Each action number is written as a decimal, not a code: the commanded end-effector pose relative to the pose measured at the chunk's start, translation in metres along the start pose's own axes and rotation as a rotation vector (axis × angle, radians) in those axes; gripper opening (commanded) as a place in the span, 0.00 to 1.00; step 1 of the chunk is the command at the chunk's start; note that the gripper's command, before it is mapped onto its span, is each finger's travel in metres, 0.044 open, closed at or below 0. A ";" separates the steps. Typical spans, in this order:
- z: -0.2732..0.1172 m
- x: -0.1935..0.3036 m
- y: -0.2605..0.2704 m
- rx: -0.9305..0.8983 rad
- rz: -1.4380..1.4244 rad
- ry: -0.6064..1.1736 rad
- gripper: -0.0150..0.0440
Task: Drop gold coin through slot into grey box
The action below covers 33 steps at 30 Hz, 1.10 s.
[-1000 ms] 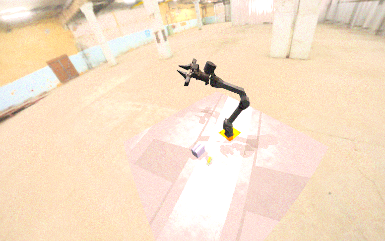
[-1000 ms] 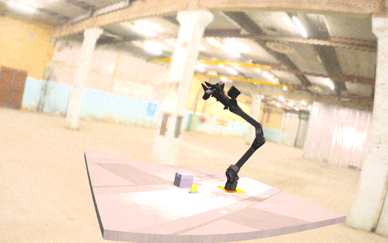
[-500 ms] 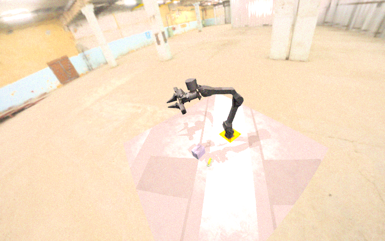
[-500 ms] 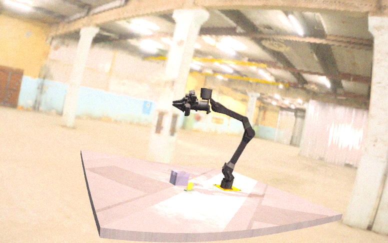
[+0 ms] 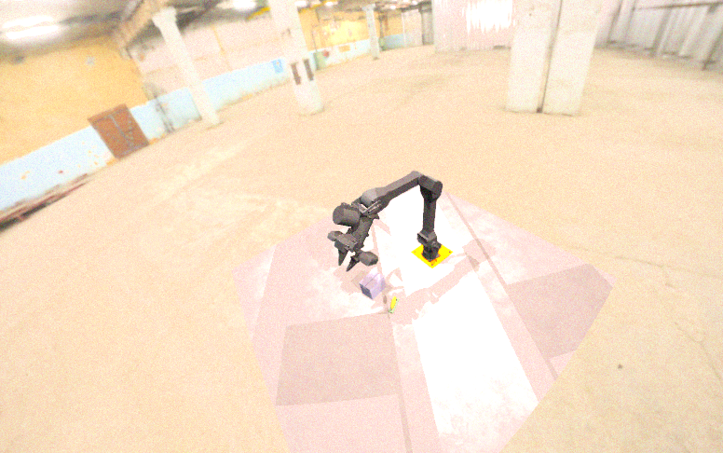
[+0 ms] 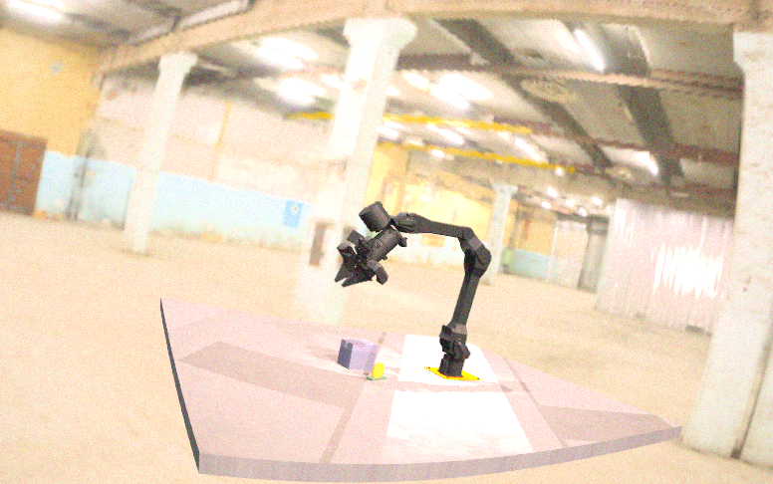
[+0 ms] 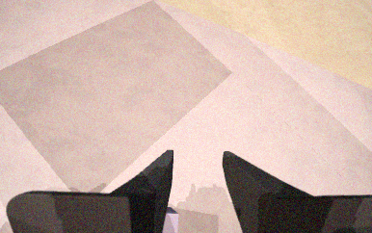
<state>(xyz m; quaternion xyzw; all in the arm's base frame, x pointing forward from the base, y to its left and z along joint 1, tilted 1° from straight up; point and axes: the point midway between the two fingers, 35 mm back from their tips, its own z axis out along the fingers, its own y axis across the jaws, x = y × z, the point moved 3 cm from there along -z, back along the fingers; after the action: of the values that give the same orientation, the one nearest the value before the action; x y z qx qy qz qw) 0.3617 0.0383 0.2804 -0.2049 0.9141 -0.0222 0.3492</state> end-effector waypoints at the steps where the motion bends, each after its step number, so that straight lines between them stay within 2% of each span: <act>1: 0.024 0.028 0.059 -0.141 -0.056 0.241 0.53; 9: 0.031 0.081 0.139 -0.275 -0.200 0.639 0.53; 19: 0.035 0.082 0.136 -0.277 -0.204 0.647 0.53; 23: 0.059 0.101 0.142 -0.277 -0.204 0.647 0.53; 33: 0.070 0.112 0.143 -0.277 -0.204 0.648 0.53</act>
<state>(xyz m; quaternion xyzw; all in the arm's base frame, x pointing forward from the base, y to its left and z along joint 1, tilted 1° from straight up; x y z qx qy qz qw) 0.2826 0.1352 0.1435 -0.3210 0.9470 0.0054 0.0125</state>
